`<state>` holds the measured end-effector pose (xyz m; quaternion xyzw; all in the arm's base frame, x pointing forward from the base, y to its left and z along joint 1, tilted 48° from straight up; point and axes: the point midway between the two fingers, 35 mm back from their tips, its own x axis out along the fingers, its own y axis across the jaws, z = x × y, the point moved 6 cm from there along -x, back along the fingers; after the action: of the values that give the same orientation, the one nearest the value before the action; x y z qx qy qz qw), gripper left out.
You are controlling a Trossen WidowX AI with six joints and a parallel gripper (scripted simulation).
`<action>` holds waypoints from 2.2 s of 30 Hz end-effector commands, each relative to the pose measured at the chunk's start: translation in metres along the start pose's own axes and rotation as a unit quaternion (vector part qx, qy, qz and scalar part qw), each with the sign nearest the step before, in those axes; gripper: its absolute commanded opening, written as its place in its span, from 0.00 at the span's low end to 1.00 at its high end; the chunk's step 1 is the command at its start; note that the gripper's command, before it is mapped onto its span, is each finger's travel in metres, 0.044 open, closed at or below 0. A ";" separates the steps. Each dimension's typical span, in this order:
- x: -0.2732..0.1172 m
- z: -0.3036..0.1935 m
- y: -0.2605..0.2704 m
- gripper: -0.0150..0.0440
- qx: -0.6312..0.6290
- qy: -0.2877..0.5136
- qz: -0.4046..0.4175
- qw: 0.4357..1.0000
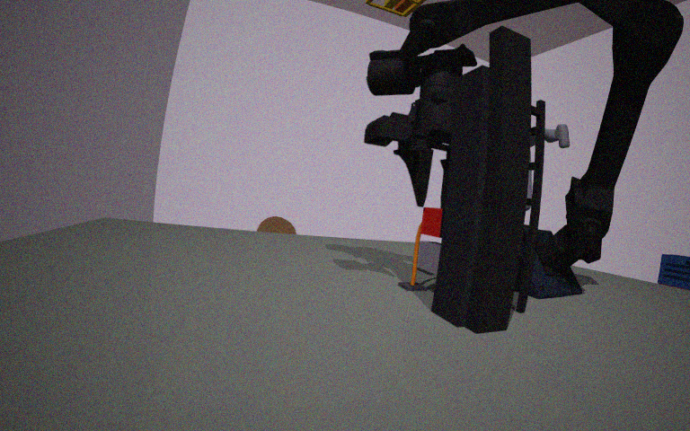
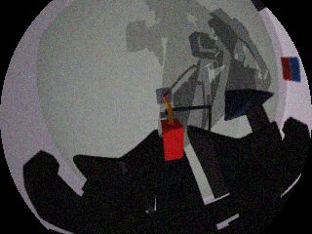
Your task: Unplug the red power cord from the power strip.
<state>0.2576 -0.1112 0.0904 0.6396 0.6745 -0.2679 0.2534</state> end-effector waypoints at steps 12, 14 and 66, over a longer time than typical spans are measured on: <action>0.006 -0.010 -0.001 0.53 0.002 0.002 0.002 1.000; 0.009 -0.010 -0.001 0.53 0.002 0.002 0.002 1.000; 0.008 0.034 -0.001 0.39 0.002 0.001 0.002 1.000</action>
<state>0.2558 -0.1297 0.0582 0.6425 0.6749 -0.2680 0.2447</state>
